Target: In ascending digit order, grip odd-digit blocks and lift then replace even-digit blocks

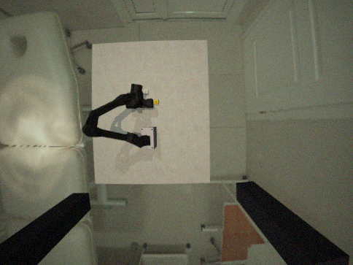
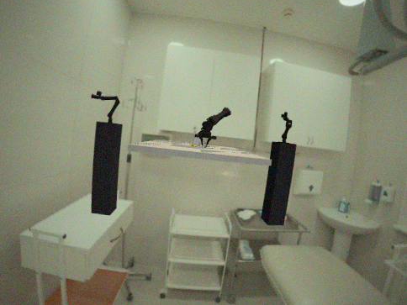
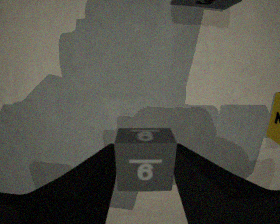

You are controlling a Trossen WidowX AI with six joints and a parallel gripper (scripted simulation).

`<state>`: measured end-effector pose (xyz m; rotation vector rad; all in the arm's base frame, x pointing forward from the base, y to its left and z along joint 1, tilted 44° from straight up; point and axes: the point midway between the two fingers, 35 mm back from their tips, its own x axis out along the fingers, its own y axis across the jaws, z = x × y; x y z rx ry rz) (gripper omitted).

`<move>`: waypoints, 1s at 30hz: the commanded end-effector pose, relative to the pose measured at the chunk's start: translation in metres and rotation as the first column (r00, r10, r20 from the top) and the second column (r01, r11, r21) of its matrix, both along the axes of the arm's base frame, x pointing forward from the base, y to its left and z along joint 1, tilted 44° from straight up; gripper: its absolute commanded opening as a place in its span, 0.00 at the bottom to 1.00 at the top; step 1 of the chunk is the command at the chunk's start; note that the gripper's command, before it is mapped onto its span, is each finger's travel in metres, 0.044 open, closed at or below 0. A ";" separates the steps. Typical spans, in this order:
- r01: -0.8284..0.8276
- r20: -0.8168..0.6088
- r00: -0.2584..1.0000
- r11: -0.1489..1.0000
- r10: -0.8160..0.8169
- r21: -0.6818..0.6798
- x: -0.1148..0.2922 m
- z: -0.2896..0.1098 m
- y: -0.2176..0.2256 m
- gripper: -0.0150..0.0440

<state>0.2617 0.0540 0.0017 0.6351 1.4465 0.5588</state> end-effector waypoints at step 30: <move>0.003 -0.001 1.000 1.000 -0.003 0.002 -0.006 0.166 0.019 0.93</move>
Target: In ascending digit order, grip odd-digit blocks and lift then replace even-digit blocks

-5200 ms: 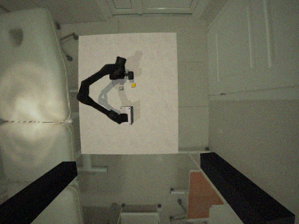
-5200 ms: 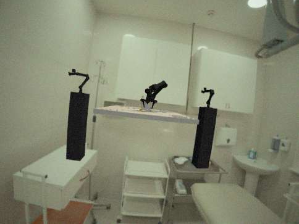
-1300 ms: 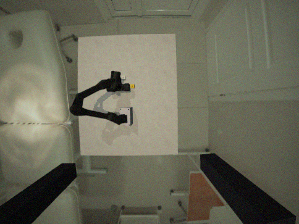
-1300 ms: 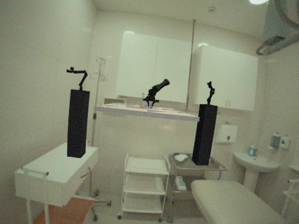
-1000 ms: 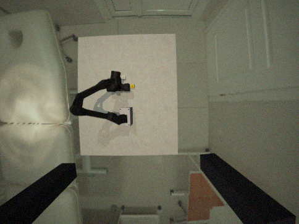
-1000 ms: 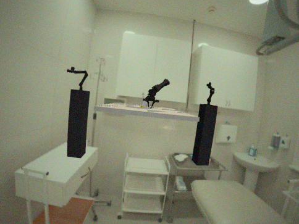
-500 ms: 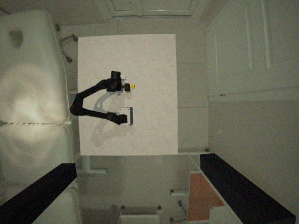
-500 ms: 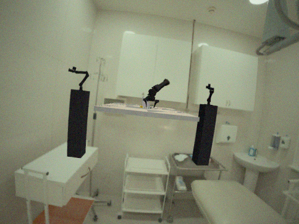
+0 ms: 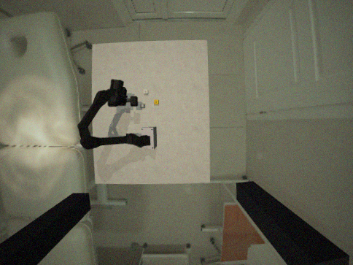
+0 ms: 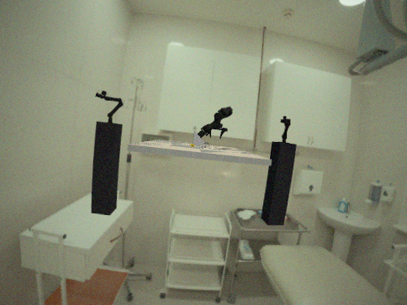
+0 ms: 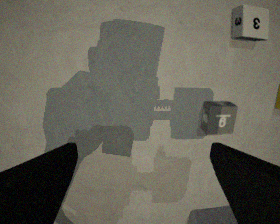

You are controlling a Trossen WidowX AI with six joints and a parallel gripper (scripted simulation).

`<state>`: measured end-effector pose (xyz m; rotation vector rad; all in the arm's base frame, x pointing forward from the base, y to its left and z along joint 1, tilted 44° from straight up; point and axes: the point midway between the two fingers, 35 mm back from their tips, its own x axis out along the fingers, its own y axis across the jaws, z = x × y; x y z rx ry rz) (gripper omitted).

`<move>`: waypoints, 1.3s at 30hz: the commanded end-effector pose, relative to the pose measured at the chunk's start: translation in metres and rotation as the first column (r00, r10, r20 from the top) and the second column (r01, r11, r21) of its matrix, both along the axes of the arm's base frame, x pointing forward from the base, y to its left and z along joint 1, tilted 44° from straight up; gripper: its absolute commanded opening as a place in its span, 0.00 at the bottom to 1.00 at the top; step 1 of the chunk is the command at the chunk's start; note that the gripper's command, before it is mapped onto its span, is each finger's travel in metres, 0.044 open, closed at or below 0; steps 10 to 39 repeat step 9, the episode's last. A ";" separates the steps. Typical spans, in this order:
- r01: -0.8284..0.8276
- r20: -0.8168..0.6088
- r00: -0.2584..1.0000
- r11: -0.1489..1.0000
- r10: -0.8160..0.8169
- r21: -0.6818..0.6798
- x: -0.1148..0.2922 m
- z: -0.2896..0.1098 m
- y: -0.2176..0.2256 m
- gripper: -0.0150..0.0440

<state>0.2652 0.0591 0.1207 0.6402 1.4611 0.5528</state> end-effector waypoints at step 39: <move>0.002 0.014 1.000 1.000 -0.002 0.007 -0.019 0.070 0.022 0.93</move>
